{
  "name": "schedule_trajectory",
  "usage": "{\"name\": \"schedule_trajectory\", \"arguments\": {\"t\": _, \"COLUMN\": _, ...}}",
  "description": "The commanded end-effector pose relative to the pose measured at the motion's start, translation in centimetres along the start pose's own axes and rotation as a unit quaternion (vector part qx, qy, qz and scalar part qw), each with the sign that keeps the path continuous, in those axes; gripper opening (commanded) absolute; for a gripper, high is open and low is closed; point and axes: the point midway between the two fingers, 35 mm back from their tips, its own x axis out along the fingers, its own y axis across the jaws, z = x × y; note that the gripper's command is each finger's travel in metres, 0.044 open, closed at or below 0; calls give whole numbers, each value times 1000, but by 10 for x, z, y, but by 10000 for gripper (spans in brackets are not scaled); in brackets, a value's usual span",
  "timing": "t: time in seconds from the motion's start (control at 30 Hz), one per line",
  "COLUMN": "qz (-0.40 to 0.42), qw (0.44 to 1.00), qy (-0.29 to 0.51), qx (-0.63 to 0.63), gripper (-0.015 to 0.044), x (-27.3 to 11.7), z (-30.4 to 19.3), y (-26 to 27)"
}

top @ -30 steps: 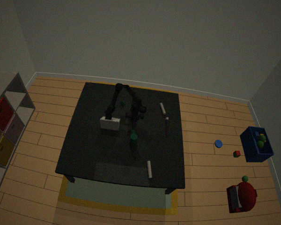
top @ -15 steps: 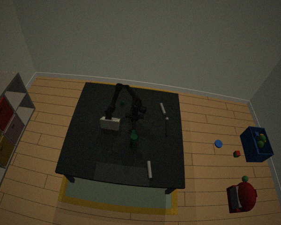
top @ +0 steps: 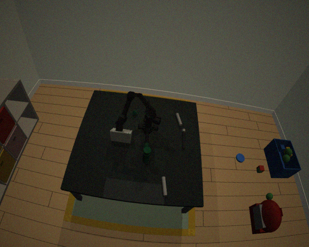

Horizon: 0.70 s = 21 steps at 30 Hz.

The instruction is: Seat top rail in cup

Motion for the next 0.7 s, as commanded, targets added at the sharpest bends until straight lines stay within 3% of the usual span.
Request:
{"name": "schedule_trajectory", "arguments": {"t": 0.0, "qz": 0, "qw": 1000, "qy": 0, "qx": 0, "gripper": 0, "x": 0, "z": 0, "y": 0}}
{"name": "schedule_trajectory", "arguments": {"t": 0.67, "qz": 0, "qw": 1000, "qy": 0, "qx": 0, "gripper": 0, "x": -3, "z": -9, "y": -1}}
